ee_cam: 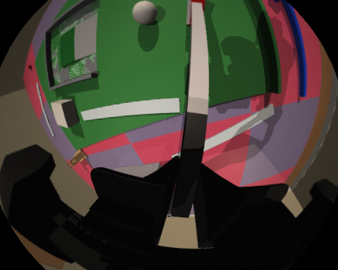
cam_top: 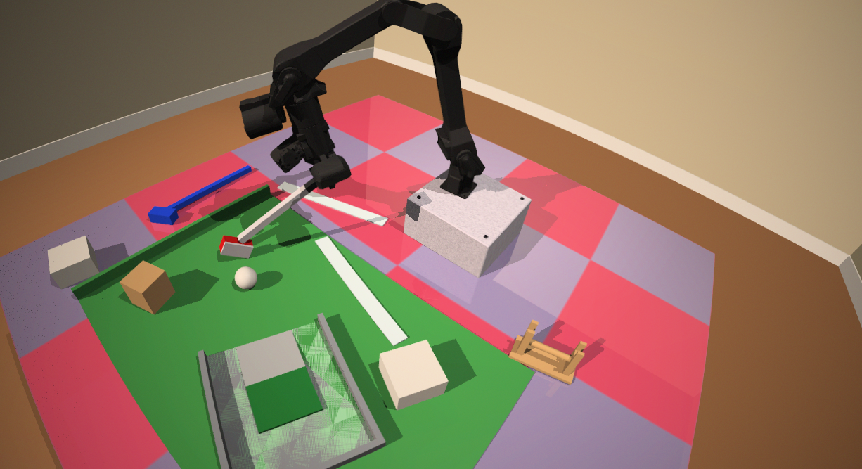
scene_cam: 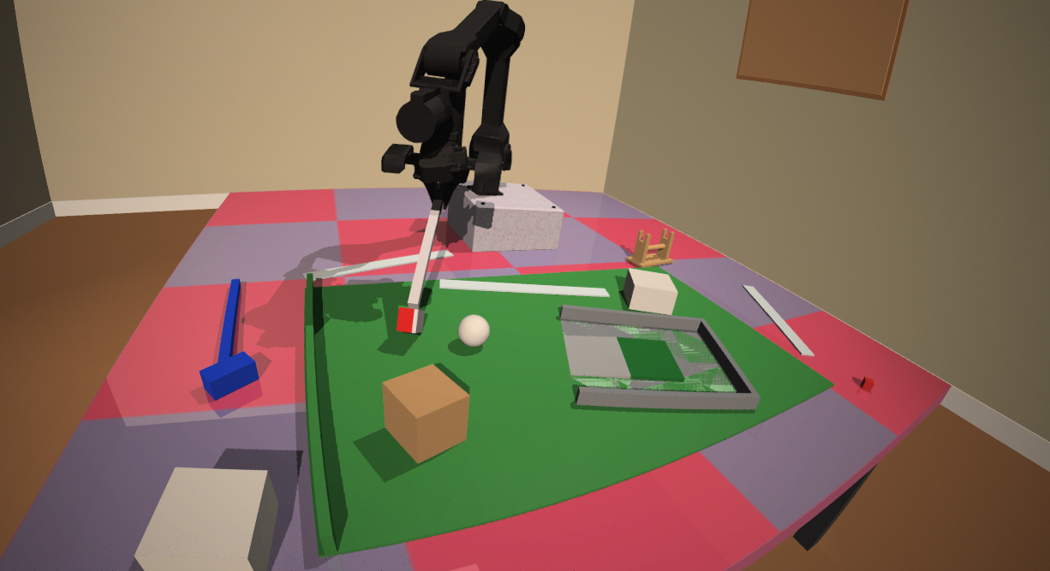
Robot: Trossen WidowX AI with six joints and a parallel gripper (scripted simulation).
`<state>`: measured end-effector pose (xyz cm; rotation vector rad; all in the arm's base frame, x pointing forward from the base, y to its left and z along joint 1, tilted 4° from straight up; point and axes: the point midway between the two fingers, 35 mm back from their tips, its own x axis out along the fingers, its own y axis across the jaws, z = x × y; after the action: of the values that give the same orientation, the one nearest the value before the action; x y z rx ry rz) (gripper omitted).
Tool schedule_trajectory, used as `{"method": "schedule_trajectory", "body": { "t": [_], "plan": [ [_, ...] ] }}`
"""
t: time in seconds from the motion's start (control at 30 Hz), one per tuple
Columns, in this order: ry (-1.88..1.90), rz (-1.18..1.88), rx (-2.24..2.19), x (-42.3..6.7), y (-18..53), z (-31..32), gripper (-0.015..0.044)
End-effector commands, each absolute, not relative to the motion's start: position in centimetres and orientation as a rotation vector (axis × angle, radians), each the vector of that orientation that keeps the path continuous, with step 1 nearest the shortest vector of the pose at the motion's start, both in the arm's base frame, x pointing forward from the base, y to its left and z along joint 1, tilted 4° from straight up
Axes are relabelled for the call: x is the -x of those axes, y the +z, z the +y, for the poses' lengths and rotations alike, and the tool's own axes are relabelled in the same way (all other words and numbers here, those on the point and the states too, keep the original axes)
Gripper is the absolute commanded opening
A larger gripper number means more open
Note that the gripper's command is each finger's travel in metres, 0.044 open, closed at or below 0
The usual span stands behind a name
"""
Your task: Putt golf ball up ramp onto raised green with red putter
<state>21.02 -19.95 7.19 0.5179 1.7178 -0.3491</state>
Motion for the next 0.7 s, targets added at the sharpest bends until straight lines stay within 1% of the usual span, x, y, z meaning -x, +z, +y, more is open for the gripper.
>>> {"method": "schedule_trajectory", "body": {
  "t": [0.0,0.23,0.4,0.53,0.67],
  "plan": [
    [-0.351,1.712,-0.508,-20.8,7.2,-20.6,0.0000],
    [-0.353,1.716,-0.518,-21.4,7.2,-19.6,0.0000],
    [-0.349,1.708,-0.514,-25.4,7.6,-14.3,0.0000],
    [-0.343,1.708,-0.515,-27.6,7.9,-9.5,0.0000],
    [-0.342,1.709,-0.515,-27.9,8.0,-8.7,0.0000]
  ]
}}
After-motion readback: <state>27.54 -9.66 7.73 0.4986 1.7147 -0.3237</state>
